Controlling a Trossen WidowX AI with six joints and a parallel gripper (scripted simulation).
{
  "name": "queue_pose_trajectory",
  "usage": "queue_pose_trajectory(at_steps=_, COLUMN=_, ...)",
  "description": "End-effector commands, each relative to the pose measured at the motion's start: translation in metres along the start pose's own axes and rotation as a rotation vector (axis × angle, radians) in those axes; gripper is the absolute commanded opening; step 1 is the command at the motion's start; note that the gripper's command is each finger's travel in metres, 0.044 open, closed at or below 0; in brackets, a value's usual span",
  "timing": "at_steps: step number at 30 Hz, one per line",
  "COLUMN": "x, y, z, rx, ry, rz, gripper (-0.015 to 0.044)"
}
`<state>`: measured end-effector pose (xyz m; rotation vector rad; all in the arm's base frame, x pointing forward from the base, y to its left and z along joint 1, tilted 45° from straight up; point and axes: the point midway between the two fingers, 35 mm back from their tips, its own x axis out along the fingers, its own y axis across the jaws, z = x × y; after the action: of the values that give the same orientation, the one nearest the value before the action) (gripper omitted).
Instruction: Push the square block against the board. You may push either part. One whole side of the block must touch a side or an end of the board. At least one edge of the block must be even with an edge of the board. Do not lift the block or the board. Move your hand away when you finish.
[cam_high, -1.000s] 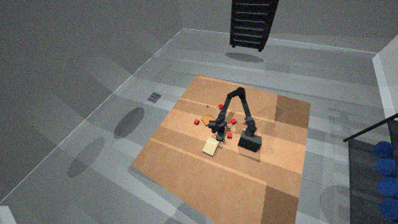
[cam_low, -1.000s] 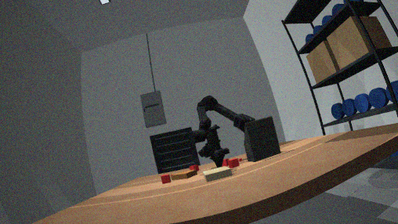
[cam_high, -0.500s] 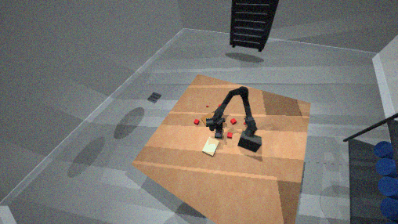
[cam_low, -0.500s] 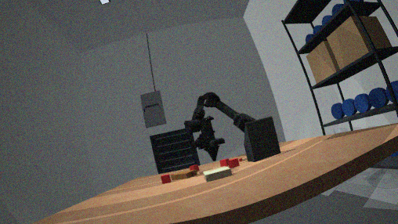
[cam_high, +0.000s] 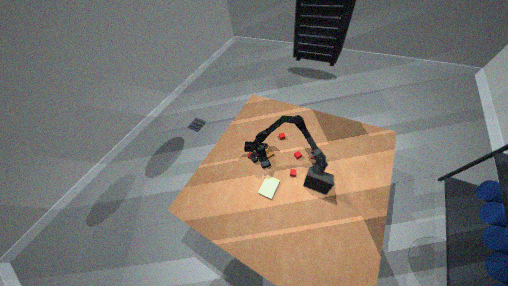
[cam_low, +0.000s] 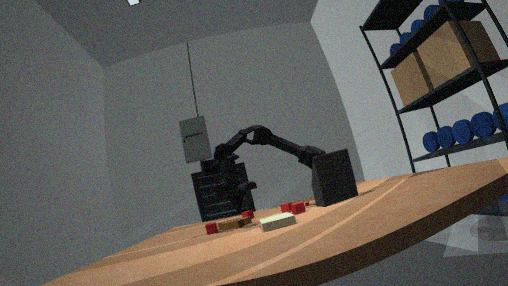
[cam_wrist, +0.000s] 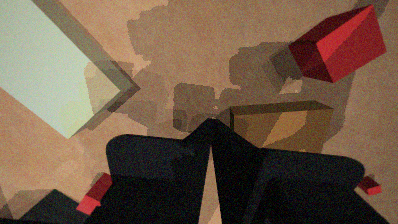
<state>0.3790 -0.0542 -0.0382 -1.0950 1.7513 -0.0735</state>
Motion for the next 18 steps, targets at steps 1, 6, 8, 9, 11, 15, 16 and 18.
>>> queue_pose_trajectory(at_steps=1, x=0.003, y=-0.026, z=0.017, rx=-0.137, ry=0.005, rz=-0.002, gripper=0.0)
queue_pose_trajectory(at_steps=6, x=0.005, y=-0.036, z=0.023, rx=-0.188, ry=0.006, rz=-0.003, gripper=0.0)
queue_pose_trajectory(at_steps=8, x=0.005, y=-0.036, z=0.023, rx=-0.188, ry=0.006, rz=-0.003, gripper=0.0)
queue_pose_trajectory(at_steps=9, x=0.005, y=-0.036, z=0.023, rx=-0.188, ry=0.006, rz=-0.003, gripper=0.0)
queue_pose_trajectory(at_steps=11, x=0.007, y=-0.036, z=0.023, rx=-0.188, ry=0.006, rz=-0.002, gripper=0.0)
queue_pose_trajectory(at_steps=15, x=0.051, y=-0.037, z=0.023, rx=-0.188, ry=0.008, rz=-0.003, gripper=0.0)
queue_pose_trajectory(at_steps=16, x=0.058, y=-0.037, z=0.022, rx=-0.188, ry=0.008, rz=-0.004, gripper=0.0)
queue_pose_trajectory(at_steps=18, x=0.06, y=-0.037, z=0.022, rx=-0.188, ry=0.008, rz=-0.005, gripper=0.0)
